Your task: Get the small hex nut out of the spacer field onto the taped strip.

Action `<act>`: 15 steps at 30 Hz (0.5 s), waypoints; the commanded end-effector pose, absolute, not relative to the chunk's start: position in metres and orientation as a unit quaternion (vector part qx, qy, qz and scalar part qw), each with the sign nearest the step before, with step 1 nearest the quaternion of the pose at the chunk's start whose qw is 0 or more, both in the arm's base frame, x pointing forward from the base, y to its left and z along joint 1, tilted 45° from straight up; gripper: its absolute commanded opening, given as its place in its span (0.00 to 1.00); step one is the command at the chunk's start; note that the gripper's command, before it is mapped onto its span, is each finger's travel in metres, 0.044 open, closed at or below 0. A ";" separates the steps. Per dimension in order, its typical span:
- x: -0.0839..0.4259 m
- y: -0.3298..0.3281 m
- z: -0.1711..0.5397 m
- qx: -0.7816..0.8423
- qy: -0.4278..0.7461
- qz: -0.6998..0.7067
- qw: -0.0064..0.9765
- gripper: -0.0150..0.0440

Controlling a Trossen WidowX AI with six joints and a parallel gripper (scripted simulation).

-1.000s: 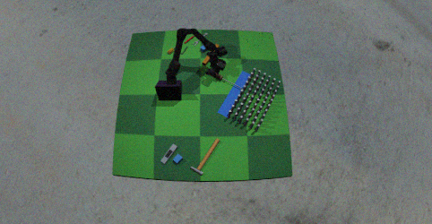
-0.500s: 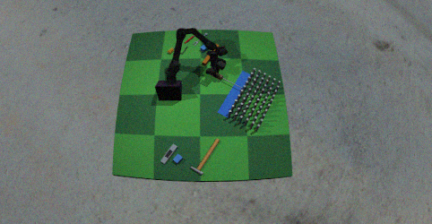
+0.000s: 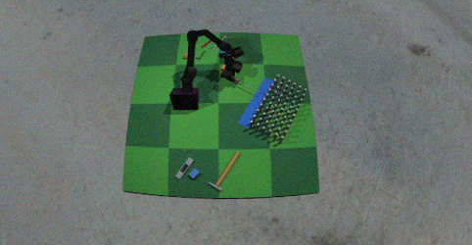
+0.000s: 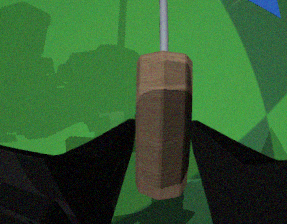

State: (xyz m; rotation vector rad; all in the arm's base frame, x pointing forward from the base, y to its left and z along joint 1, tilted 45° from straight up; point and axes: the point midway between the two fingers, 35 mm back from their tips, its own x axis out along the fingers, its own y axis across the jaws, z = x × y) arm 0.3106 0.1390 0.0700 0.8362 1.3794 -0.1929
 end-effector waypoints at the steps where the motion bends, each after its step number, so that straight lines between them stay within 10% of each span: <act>1: 0.305 0.135 0.072 0.374 0.616 -0.094 0.687 0.25; 15: 0.309 0.073 0.137 0.369 0.615 -0.092 0.691 0.25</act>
